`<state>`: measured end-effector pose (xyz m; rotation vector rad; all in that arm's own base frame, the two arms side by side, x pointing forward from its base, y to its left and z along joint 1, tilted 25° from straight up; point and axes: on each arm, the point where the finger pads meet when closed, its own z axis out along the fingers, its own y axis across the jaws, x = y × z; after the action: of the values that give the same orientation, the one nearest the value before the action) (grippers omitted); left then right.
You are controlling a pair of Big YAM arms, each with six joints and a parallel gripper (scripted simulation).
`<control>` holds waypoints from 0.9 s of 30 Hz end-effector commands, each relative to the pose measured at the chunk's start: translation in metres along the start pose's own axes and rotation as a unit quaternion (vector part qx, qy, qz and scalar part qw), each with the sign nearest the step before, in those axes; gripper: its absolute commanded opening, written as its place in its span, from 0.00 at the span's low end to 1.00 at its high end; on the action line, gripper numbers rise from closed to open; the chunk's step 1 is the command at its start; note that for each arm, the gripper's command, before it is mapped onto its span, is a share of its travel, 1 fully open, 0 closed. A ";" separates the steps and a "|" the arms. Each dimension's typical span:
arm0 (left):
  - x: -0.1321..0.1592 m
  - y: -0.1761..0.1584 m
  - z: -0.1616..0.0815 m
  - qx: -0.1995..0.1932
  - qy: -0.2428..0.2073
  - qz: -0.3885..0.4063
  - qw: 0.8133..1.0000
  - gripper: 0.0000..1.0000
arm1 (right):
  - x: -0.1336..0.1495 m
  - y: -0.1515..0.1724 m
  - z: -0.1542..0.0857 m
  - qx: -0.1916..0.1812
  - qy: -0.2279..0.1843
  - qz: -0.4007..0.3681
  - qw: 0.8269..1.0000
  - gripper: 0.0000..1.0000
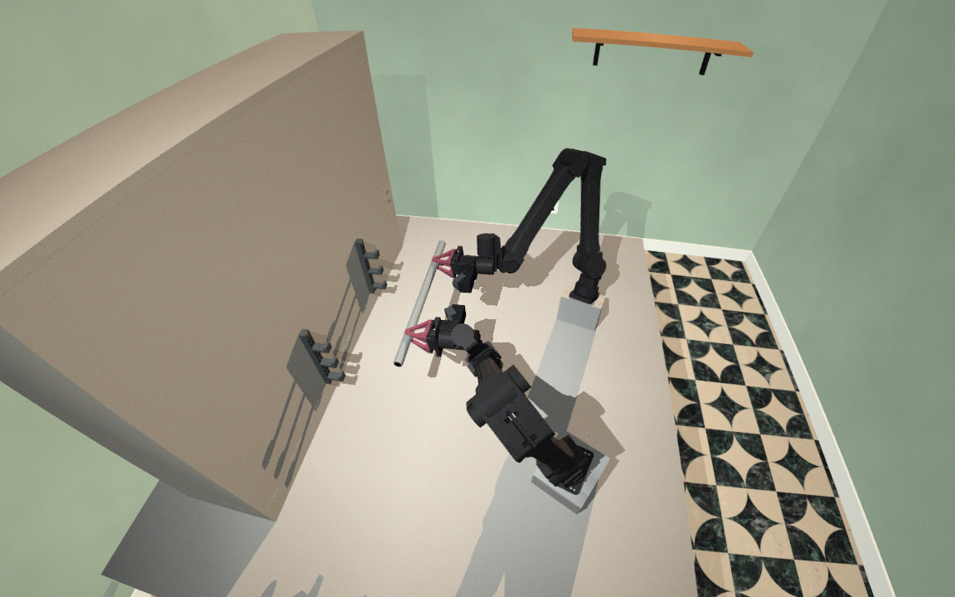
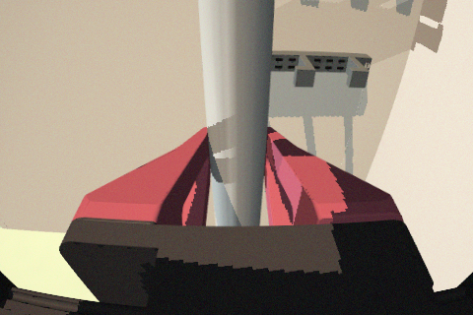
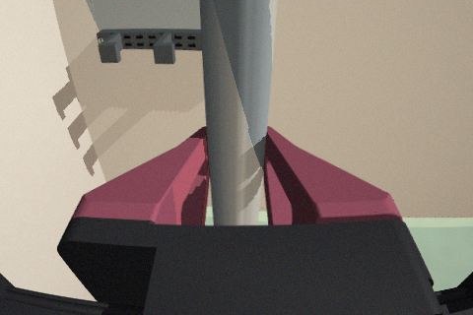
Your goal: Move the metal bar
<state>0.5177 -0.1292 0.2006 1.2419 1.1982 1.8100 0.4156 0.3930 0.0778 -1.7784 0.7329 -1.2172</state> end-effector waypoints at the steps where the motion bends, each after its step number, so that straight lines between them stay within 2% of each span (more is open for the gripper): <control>1: -0.004 0.063 0.009 -0.048 0.009 -0.008 0.999 0.00 | -0.008 -0.053 0.004 0.046 -0.004 0.018 0.999 0.00; 27: -0.003 0.069 0.008 -0.048 0.009 -0.008 0.999 0.00 | -0.009 -0.053 0.004 0.046 -0.004 0.018 0.999 0.00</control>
<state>0.5160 -0.1305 0.2047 1.2448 1.2030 1.8106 0.4152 0.3950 0.0799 -1.7744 0.7330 -1.2135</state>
